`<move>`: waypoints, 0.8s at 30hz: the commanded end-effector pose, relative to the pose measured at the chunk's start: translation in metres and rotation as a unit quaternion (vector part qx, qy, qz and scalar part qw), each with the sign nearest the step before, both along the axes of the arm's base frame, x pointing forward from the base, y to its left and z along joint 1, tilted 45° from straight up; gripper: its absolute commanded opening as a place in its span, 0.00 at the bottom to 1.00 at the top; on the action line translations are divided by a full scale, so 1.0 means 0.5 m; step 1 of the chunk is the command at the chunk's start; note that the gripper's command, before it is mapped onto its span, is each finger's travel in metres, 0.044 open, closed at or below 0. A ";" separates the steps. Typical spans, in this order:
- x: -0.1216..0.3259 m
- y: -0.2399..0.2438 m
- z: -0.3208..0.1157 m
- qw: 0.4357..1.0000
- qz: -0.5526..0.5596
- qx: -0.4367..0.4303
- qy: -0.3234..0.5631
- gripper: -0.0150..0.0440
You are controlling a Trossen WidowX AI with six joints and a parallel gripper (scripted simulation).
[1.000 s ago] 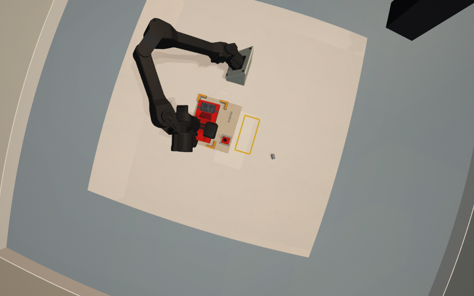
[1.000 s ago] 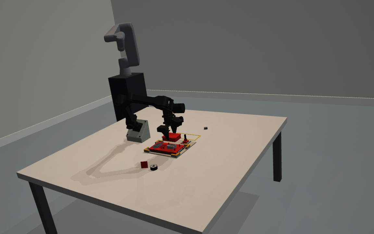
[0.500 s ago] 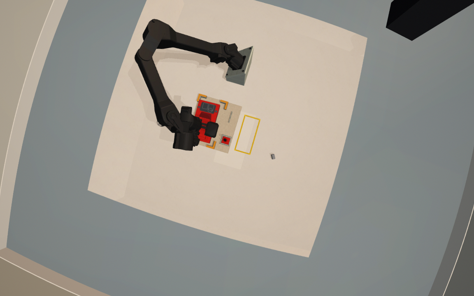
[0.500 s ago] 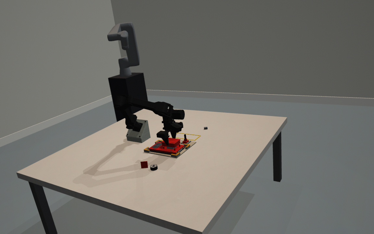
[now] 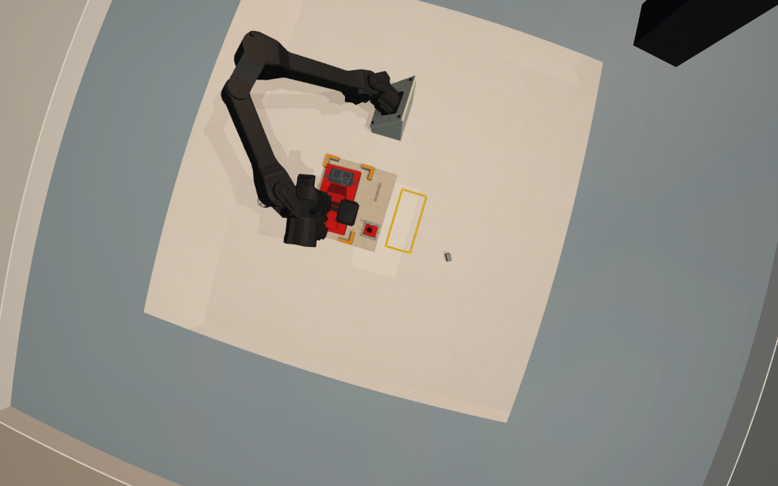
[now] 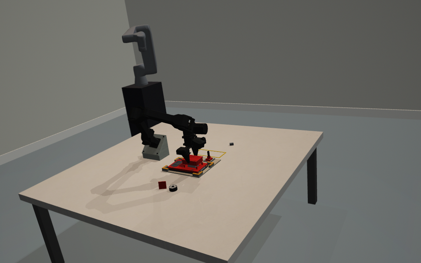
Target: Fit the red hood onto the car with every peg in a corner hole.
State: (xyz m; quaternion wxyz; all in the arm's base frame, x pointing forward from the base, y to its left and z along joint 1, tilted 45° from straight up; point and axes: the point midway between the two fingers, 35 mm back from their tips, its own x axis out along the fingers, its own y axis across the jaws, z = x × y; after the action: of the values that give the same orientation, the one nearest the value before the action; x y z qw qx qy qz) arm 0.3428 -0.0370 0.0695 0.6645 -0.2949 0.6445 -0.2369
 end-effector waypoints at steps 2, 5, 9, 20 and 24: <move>0.001 0.000 0.001 1.000 0.002 -0.003 -0.001 0.25; 0.001 0.000 0.001 1.000 0.002 -0.003 -0.001 0.25; 0.001 0.000 0.001 1.000 0.002 -0.003 -0.001 0.25; 0.001 -0.001 0.000 1.000 0.002 -0.003 -0.001 0.25; 0.001 -0.003 -0.002 1.000 0.002 -0.003 -0.001 0.25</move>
State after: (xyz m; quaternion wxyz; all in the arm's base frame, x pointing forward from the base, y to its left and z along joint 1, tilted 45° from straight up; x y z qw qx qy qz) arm 0.3433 -0.0373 0.0690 0.6655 -0.2950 0.6436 -0.2365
